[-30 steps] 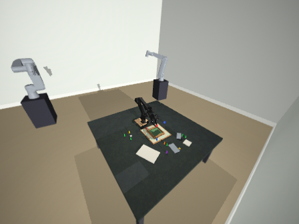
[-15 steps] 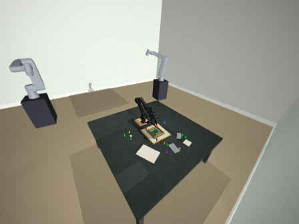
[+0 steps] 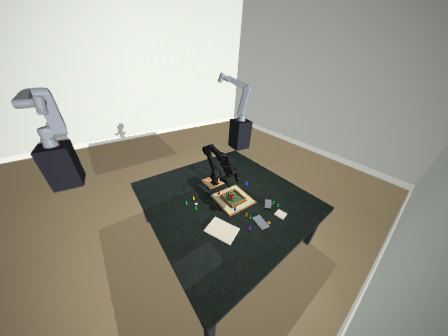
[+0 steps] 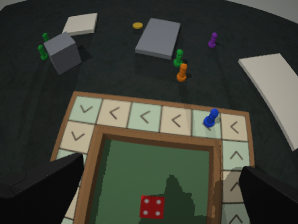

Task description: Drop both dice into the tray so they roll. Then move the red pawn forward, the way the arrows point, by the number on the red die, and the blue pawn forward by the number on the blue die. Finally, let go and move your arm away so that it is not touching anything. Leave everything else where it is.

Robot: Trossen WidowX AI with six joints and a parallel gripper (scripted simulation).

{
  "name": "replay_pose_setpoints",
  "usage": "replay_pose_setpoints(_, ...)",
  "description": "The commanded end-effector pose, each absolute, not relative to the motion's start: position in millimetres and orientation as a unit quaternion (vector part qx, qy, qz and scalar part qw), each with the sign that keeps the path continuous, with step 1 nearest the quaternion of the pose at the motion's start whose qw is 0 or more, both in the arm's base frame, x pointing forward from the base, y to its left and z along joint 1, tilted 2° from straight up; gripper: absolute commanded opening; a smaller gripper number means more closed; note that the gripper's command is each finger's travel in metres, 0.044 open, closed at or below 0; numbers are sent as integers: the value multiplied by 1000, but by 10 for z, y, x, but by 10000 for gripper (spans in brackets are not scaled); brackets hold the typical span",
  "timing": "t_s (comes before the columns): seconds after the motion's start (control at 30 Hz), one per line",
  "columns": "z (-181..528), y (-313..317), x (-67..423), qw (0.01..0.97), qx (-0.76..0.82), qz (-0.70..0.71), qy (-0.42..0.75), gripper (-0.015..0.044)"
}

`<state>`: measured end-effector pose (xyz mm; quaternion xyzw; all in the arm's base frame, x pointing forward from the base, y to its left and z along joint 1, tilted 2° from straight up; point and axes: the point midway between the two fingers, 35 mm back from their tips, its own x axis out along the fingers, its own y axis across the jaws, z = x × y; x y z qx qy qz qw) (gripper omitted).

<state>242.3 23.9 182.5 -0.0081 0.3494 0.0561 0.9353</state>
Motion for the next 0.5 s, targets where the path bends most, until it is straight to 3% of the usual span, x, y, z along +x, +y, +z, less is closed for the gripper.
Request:
replay_pose_setpoints(0.0, 1766, 250, 2475, 909, -13, 58, 412, 440)
replay_pose_setpoints(0.47, 1469, 283, 2654, 727, -33, 50, 684, 440)
